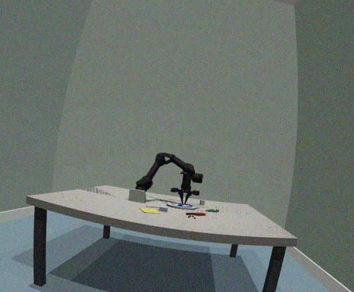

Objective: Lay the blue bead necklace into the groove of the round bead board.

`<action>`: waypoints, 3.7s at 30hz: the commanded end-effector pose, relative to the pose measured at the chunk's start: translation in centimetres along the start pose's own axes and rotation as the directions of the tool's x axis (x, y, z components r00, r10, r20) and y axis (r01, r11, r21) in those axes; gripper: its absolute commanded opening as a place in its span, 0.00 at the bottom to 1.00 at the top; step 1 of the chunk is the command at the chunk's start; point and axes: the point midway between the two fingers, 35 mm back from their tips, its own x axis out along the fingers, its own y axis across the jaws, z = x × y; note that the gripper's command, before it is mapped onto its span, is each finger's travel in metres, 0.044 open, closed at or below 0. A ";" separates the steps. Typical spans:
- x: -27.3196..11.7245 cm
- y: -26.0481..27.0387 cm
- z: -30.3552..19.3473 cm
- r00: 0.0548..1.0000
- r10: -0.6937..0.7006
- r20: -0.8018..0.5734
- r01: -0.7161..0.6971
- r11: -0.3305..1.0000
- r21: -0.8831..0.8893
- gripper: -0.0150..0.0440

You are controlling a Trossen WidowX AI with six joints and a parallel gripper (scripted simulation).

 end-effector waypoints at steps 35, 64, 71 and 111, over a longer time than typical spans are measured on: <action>-0.6 1.0 0.9 1.000 0.005 0.006 -0.005 1.000 0.008 0.25; -0.1 1.1 1.2 1.000 -0.003 0.002 0.003 1.000 0.004 0.61; -0.5 1.2 1.2 1.000 0.002 0.005 -0.002 1.000 0.007 0.92; -3.5 0.9 0.1 1.000 0.005 0.005 -0.005 1.000 0.009 0.51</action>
